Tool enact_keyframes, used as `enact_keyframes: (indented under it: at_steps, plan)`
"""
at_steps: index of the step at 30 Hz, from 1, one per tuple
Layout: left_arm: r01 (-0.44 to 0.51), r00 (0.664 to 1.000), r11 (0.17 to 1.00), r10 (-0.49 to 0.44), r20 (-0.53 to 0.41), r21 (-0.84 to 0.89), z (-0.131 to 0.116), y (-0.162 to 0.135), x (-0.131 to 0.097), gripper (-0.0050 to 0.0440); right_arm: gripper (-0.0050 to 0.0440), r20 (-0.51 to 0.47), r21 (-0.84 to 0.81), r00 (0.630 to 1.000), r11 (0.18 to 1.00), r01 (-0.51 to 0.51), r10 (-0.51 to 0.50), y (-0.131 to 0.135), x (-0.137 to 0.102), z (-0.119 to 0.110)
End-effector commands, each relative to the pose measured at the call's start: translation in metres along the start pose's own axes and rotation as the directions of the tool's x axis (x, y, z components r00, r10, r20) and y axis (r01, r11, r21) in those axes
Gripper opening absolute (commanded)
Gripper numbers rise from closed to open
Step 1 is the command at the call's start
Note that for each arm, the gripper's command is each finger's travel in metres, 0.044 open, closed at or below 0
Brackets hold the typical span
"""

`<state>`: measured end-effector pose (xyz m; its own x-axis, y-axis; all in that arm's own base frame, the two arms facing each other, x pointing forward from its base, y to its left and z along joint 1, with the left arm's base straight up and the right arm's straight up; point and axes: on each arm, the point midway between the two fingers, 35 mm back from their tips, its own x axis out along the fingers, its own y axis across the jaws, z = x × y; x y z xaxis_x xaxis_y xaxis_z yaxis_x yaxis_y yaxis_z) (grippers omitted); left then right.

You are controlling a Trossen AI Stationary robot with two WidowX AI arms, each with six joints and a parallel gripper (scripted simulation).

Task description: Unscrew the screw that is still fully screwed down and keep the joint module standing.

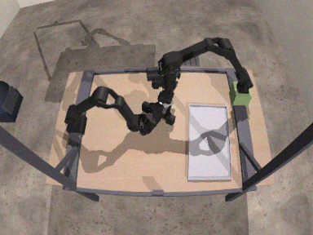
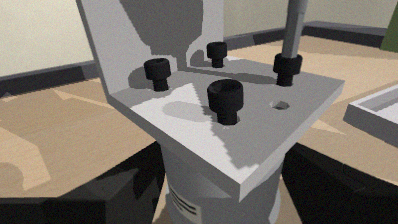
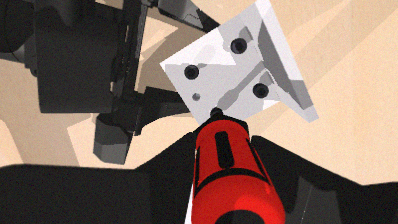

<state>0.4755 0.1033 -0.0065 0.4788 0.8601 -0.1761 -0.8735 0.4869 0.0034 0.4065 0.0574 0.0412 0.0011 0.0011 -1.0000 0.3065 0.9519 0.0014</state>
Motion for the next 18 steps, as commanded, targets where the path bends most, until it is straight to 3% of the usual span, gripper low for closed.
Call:
enact_keyframes:
  at_steps: [1, 7, 14, 18]
  plan:
    - [0.002, 1.000, 1.000, -0.001, 0.013, -0.025, 0.0112, -0.0030, 0.0016, 0.0245, 0.0130, 0.015, -0.061, 1.000, 0.998, -0.012, 0.013, 0.0037, -0.0070, 0.0031]
    - [0.002, 1.000, 1.000, -0.001, 0.013, -0.025, 0.0112, -0.0030, 0.0016, 0.0245, 0.0130, 0.015, -0.265, 1.000, 0.964, -0.007, 0.012, 0.0037, -0.0073, 0.0033]
    - [0.002, 1.000, 1.000, -0.001, 0.013, -0.025, 0.0112, -0.0030, 0.0016, 0.0245, 0.0130, 0.016, -0.529, 1.000, 0.849, 0.000, 0.009, 0.0037, -0.0073, 0.0034]
    - [0.002, 1.000, 1.000, -0.001, 0.013, -0.025, 0.0112, -0.0030, 0.0016, 0.0245, 0.0130, 0.014, -0.529, 1.000, 0.849, 0.000, 0.009, 0.0035, -0.0069, 0.0030]
